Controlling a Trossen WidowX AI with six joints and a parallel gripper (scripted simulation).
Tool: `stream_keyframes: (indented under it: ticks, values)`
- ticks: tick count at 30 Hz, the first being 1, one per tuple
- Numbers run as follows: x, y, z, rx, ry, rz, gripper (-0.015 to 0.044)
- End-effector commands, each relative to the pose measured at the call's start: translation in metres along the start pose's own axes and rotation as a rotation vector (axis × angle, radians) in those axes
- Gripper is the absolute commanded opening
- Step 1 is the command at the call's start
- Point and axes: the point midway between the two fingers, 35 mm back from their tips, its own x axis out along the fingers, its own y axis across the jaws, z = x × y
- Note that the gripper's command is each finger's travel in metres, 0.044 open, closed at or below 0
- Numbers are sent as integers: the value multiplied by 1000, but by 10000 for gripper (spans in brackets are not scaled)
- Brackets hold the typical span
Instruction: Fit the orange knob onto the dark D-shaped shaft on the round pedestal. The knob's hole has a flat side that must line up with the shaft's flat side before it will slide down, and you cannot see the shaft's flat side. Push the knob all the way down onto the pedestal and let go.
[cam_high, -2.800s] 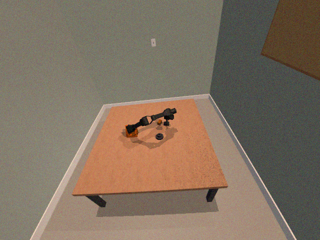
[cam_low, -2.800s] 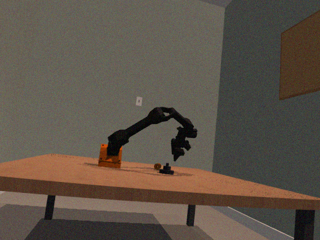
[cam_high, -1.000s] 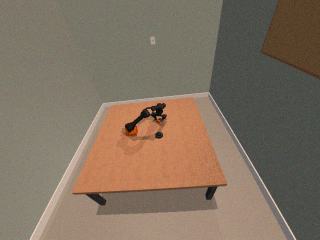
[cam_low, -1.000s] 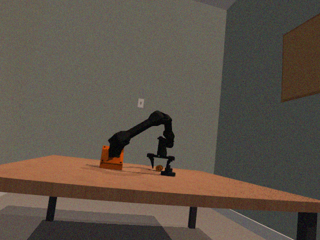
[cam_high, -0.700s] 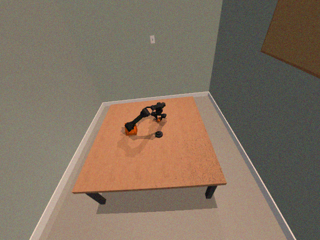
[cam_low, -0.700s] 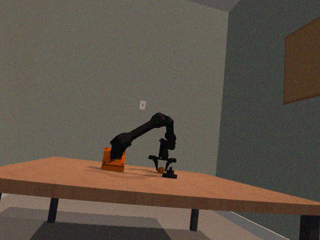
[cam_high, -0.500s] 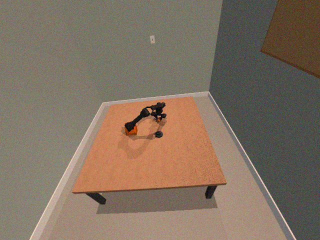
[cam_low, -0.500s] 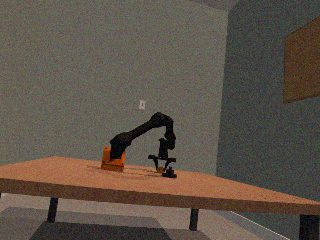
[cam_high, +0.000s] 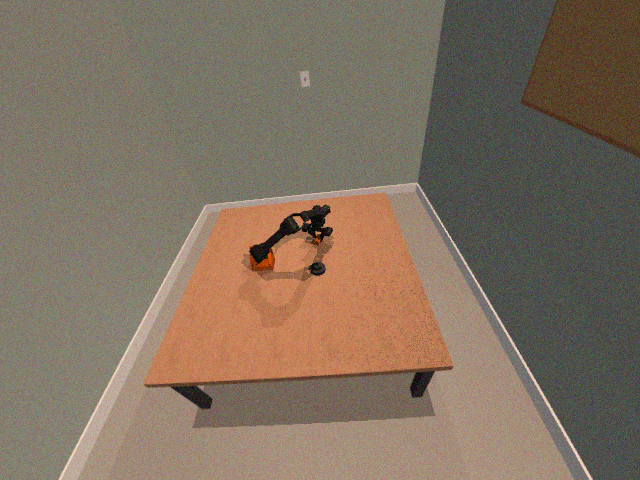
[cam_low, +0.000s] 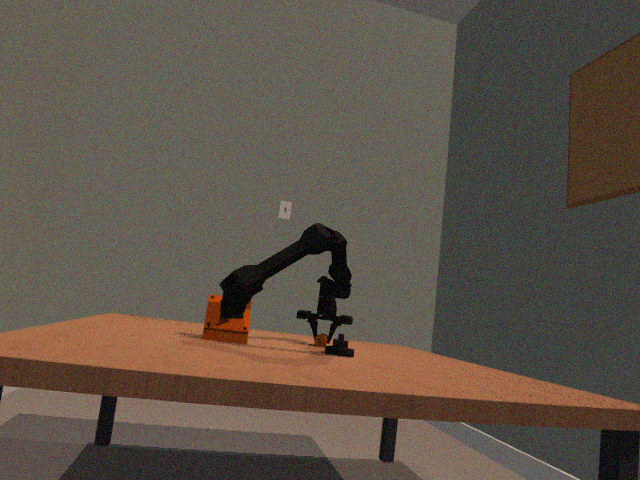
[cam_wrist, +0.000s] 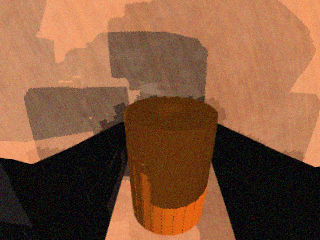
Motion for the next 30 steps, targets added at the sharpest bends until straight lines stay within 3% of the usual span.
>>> stream_keyframes:
  ticks: [1,30]
  values:
    - [-3,0,-3,-1,-59,7,181]
    - [-15,0,-31,-4,-559,11,181]
